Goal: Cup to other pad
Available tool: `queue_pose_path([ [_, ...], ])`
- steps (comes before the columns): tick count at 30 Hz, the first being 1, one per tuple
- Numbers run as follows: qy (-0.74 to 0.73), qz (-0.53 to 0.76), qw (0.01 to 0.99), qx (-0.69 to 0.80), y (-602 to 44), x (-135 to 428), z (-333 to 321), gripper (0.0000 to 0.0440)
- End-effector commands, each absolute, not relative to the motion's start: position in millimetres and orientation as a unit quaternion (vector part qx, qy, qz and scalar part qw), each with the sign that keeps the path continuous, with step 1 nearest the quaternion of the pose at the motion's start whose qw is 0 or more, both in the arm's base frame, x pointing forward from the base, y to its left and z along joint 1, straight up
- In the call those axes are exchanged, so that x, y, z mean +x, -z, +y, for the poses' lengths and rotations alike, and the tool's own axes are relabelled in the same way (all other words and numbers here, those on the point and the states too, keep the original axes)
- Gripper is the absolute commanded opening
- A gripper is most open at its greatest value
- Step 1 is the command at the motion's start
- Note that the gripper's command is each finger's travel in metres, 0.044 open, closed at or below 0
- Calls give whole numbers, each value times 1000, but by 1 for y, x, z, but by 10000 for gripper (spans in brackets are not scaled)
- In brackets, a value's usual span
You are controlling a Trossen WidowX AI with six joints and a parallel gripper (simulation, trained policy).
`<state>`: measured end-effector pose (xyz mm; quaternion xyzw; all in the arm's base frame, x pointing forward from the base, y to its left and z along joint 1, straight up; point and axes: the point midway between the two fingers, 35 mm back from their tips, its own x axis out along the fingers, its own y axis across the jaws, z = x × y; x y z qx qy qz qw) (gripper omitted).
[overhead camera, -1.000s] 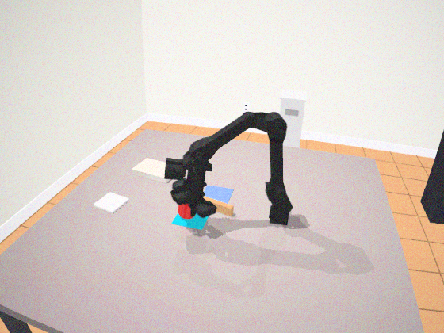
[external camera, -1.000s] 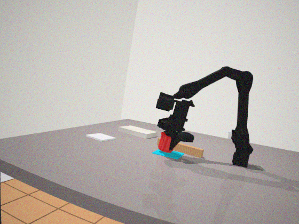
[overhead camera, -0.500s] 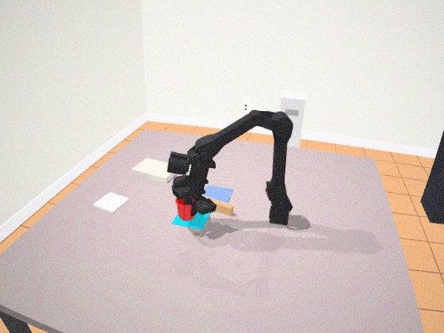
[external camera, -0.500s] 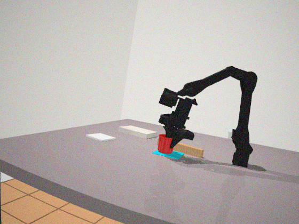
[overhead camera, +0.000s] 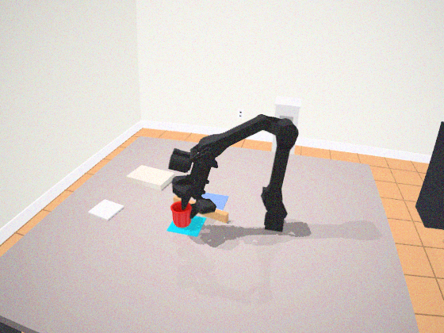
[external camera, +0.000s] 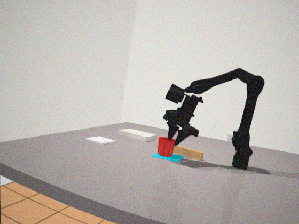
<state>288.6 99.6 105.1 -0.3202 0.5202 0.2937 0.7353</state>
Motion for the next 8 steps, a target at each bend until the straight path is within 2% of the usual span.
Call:
queue_pose_path([
  [1, -297, 510, 742, -318, -114, 287, 100, 251],
  [4, -297, 499, 750, -318, -124, 287, 100, 267],
  [8, -295, 482, 761, -320, -140, 288, 99, 317],
])
